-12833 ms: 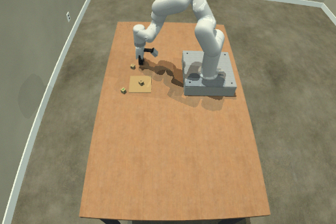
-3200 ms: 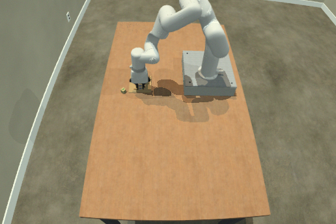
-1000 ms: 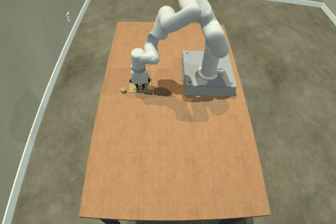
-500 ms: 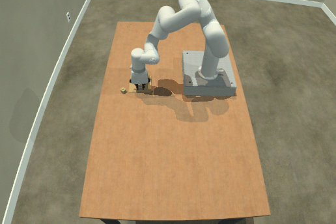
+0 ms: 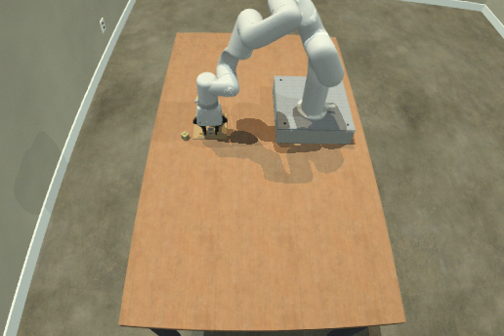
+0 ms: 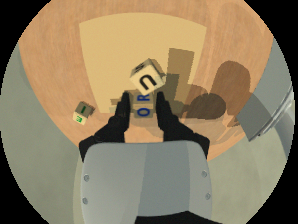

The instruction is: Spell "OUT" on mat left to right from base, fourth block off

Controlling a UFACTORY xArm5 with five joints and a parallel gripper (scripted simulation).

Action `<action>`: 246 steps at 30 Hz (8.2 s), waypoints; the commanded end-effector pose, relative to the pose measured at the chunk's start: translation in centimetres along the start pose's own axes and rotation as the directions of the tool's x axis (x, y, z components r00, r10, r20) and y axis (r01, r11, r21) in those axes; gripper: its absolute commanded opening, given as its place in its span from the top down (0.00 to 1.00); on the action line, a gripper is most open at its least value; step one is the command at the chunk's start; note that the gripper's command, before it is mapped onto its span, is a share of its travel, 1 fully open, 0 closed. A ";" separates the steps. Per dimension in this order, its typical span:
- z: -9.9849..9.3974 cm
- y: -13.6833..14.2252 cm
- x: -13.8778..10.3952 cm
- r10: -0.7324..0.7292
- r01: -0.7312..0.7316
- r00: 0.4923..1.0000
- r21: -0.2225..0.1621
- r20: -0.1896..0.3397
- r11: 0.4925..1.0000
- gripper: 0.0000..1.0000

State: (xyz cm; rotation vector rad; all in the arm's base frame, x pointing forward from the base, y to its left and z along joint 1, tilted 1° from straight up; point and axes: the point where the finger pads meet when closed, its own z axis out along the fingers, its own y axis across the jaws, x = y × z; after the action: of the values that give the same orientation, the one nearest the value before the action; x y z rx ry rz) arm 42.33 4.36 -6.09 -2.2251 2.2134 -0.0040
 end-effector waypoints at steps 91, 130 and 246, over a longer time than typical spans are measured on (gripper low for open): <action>-8.3 -4.3 11.3 -0.596 0.596 0.803 0.000 -0.001 0.803 0.00; -7.6 -5.3 19.3 -0.865 0.865 0.502 -0.002 0.000 0.502 0.37; -2.4 -5.3 19.3 -0.865 0.865 0.502 -0.002 0.000 0.502 0.37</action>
State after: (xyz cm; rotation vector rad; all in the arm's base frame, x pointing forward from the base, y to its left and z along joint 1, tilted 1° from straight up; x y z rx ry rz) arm 47.59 -14.88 -3.79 -3.0357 0.8086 0.0014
